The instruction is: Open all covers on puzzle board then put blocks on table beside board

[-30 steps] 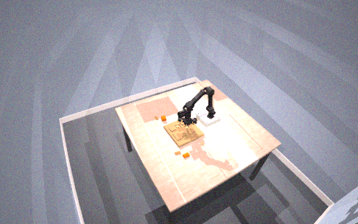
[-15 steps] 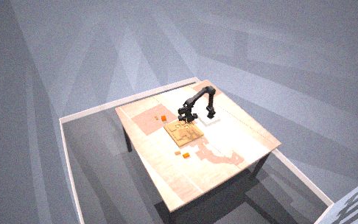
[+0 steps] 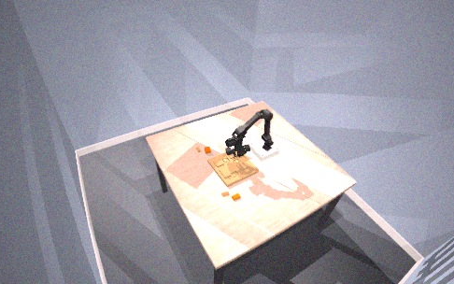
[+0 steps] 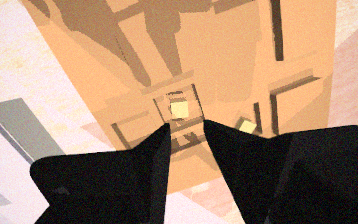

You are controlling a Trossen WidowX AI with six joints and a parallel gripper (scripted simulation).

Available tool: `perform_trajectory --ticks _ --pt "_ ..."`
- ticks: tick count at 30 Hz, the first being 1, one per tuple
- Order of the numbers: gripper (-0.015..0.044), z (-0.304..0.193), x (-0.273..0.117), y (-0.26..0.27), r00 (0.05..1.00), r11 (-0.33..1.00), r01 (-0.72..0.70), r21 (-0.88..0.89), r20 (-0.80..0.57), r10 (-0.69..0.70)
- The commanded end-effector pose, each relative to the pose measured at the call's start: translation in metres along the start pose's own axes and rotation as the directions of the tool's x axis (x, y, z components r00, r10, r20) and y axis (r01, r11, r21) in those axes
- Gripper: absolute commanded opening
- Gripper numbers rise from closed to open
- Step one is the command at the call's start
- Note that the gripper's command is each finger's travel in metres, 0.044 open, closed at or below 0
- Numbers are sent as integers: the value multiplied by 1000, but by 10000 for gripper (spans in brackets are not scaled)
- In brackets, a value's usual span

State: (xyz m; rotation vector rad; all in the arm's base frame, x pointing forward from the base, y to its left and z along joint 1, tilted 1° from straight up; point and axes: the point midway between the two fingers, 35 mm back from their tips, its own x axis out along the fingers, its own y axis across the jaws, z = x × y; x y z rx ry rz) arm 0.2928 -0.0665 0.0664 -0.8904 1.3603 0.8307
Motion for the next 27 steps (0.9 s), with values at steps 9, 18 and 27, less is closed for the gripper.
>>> perform_trajectory --ticks 9,18,27 --pt "144 0 17 2 1000 1000 -6 -5 -1 6" --pt "144 0 17 2 1000 1000 -6 -5 -1 6" --pt "144 0 17 2 1000 1000 -6 -5 -1 6"
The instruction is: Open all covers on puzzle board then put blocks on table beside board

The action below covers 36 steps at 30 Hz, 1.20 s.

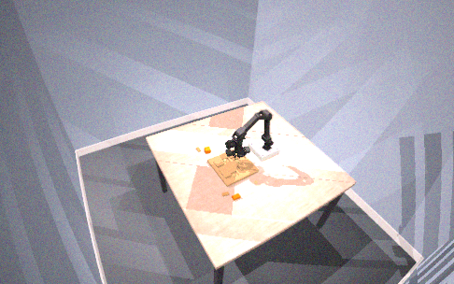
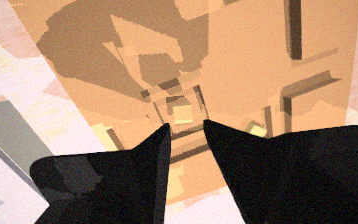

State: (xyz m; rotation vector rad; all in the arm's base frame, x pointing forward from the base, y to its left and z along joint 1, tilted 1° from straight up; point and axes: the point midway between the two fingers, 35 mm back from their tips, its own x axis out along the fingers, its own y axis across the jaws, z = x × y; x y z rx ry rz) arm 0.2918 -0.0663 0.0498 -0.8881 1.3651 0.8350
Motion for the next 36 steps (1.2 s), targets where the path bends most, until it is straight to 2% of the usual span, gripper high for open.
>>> perform_trajectory --ticks 1,36 --pt "144 0 1 0 1000 1000 0 -4 1 0" --pt "144 0 28 0 1000 1000 0 -4 1 0"
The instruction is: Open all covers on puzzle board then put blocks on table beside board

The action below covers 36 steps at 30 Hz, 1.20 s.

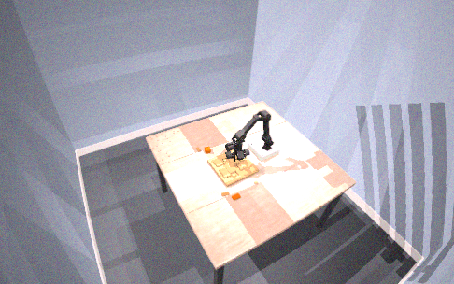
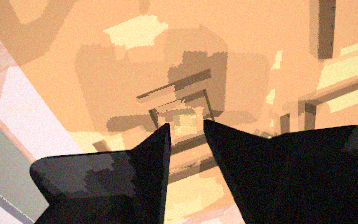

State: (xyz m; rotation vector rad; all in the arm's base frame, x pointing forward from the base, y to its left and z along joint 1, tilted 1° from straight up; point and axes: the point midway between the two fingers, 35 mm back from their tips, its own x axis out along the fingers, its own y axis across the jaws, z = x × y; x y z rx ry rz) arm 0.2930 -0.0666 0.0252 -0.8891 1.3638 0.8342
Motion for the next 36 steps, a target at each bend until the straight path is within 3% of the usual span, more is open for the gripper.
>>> perform_trajectory --ticks 1,9,19,36 --pt "144 0 4 0 1000 1000 -2 -4 0 2" --pt "144 0 9 0 1000 1000 -2 -4 0 2" --pt "80 0 7 0 1000 1000 1 0 0 -1" --pt "80 0 -9 -1 1000 1000 0 -1 0 0"
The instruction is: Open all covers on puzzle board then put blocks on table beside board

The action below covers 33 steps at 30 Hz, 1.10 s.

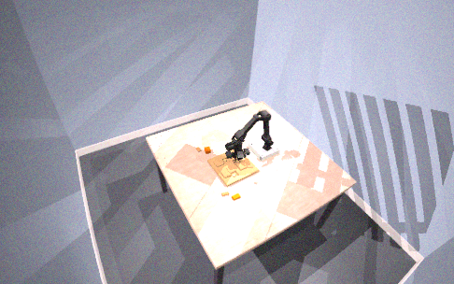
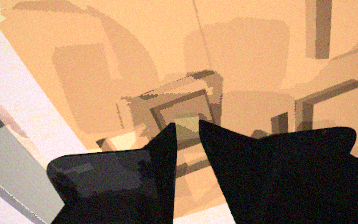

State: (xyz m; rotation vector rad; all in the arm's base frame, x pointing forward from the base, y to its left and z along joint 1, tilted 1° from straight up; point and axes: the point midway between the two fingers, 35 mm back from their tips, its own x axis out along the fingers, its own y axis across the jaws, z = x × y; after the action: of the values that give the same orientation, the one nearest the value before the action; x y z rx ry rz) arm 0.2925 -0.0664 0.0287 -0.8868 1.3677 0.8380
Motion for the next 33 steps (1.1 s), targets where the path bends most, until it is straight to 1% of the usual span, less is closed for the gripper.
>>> perform_trajectory --ticks 1,24,33 --pt "80 0 -7 -1 1000 1000 5 -1 2 -5" --pt "80 0 -36 0 1000 1000 4 -3 2 -4" --pt "80 1 -59 -1 1000 1000 4 -3 2 -4"
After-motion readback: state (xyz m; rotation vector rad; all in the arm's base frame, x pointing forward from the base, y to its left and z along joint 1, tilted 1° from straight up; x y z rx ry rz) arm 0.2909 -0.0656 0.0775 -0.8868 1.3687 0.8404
